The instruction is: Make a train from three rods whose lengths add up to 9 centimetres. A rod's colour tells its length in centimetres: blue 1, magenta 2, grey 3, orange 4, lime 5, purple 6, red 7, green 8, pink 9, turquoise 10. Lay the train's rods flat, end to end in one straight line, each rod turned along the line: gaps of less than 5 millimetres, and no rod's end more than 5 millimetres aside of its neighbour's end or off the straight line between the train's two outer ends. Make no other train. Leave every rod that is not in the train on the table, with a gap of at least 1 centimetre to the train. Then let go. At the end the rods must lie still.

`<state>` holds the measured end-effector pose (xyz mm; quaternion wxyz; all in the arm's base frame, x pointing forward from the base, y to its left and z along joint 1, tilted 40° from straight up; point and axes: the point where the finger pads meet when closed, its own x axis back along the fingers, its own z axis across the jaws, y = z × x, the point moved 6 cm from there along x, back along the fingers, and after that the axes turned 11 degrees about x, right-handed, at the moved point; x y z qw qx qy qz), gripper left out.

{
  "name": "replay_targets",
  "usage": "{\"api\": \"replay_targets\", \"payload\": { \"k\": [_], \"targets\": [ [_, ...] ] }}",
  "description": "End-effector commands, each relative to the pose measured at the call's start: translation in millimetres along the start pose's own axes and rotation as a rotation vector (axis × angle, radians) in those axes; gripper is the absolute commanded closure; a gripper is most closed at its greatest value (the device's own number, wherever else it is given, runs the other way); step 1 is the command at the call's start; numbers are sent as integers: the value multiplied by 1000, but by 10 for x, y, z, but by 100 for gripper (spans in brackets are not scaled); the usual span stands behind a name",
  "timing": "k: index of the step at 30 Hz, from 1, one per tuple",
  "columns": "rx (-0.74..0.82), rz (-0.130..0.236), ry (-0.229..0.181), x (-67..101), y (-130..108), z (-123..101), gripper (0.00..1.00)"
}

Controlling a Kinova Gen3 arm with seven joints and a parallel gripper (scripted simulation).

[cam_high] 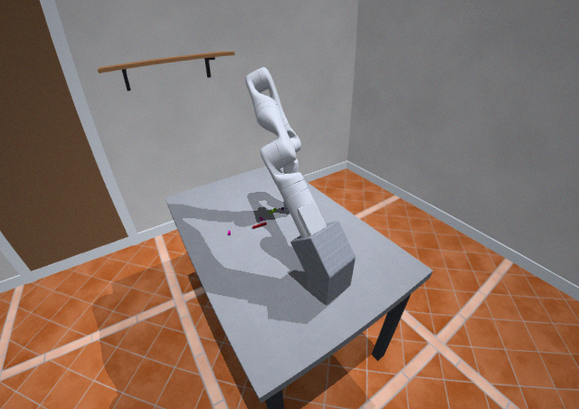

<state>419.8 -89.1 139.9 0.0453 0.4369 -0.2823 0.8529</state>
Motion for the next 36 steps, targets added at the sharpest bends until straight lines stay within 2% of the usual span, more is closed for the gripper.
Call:
{"api": "replay_targets", "payload": {
  "k": [1, 10, 20, 36],
  "targets": [
    [0, 0, 1, 4, 1, 3, 46],
    [0, 0, 1, 23, 1, 4, 46],
    [0, 0, 1, 174, 1, 3, 46],
    [0, 0, 1, 643, 1, 3, 46]
  ]
}}
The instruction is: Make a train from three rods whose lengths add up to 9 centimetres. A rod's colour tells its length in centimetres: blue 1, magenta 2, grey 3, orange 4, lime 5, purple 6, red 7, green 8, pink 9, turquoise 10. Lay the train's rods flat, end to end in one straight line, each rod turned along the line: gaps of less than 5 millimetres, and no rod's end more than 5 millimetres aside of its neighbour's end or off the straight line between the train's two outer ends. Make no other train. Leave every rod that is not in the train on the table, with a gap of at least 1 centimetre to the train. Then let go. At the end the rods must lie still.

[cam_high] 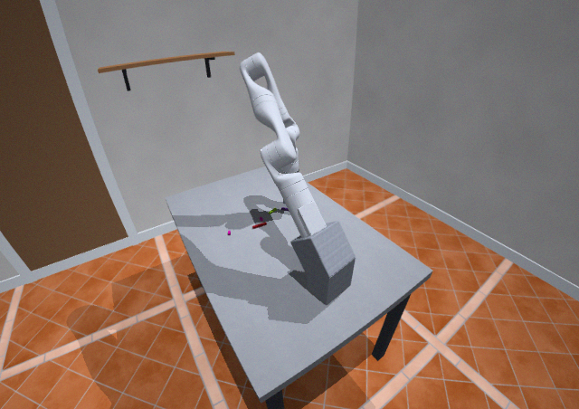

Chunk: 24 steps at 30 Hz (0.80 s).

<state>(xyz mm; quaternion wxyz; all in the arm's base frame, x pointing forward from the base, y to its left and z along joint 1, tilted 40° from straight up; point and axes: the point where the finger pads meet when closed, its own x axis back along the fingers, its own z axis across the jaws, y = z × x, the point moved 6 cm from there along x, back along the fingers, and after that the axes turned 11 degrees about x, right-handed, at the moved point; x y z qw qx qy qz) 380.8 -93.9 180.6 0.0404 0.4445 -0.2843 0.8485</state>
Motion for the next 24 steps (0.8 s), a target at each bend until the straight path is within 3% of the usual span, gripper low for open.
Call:
{"api": "replay_targets", "payload": {
  "k": [1, 12, 24],
  "targets": [
    [1, -6, 21, 83, 14, 70, 46],
    [1, -6, 21, 302, 13, 66, 46],
    [1, -6, 21, 344, 13, 65, 46]
  ]
}}
